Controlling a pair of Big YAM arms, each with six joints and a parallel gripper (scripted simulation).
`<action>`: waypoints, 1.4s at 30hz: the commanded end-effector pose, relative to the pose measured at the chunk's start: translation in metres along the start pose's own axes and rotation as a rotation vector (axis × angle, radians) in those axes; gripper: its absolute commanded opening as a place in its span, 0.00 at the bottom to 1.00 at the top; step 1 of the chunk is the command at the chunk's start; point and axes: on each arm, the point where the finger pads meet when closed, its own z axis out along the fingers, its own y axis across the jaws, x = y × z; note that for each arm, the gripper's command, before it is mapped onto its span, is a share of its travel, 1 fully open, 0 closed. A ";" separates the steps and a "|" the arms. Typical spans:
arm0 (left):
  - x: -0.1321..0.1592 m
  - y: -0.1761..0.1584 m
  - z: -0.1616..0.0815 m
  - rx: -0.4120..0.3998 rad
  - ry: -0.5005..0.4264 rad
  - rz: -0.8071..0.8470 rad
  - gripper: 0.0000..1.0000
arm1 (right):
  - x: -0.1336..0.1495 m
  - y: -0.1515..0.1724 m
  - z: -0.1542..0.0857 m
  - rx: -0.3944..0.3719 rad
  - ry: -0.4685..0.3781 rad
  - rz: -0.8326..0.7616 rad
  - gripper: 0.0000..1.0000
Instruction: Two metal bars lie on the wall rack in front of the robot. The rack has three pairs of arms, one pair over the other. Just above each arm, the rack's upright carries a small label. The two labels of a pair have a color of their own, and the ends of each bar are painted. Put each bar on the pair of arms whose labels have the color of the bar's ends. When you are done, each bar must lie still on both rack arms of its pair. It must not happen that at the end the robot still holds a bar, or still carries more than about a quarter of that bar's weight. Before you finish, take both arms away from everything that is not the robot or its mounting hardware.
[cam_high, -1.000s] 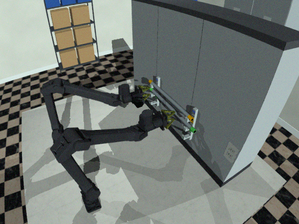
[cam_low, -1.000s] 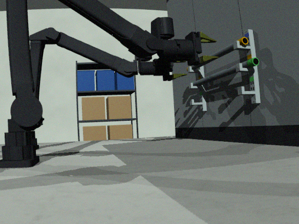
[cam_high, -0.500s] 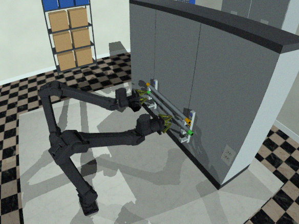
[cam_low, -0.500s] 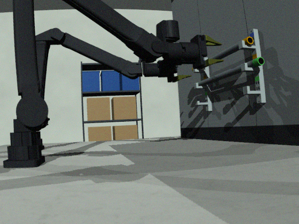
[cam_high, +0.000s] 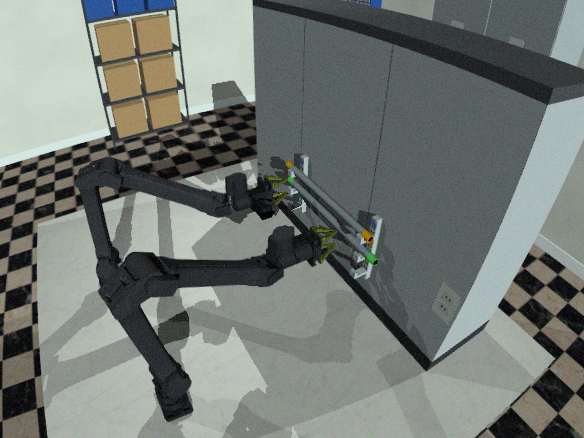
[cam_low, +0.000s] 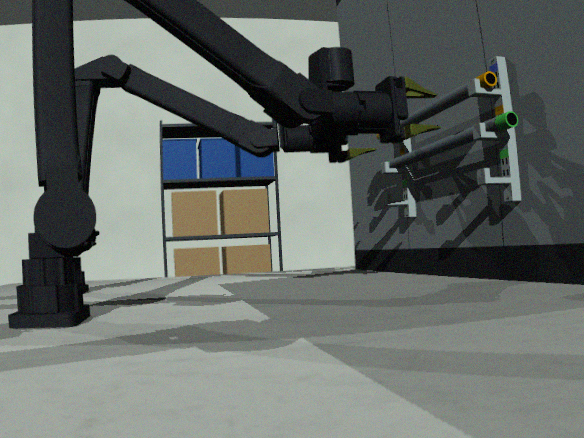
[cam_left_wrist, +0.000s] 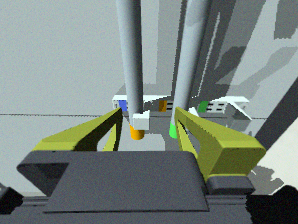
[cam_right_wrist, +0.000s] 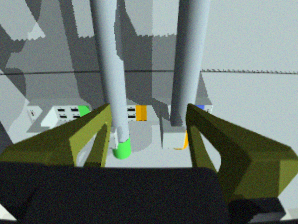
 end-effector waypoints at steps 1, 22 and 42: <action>-0.009 0.001 0.004 -0.027 -0.007 -0.012 0.59 | 0.004 -0.005 0.004 0.029 0.006 0.007 0.58; -0.010 -0.004 0.007 -0.008 -0.007 -0.009 0.59 | 0.005 0.000 0.006 0.024 0.012 0.007 0.58; -0.010 -0.020 0.007 -0.002 -0.006 -0.008 0.59 | 0.011 0.015 0.006 0.027 0.017 0.009 0.58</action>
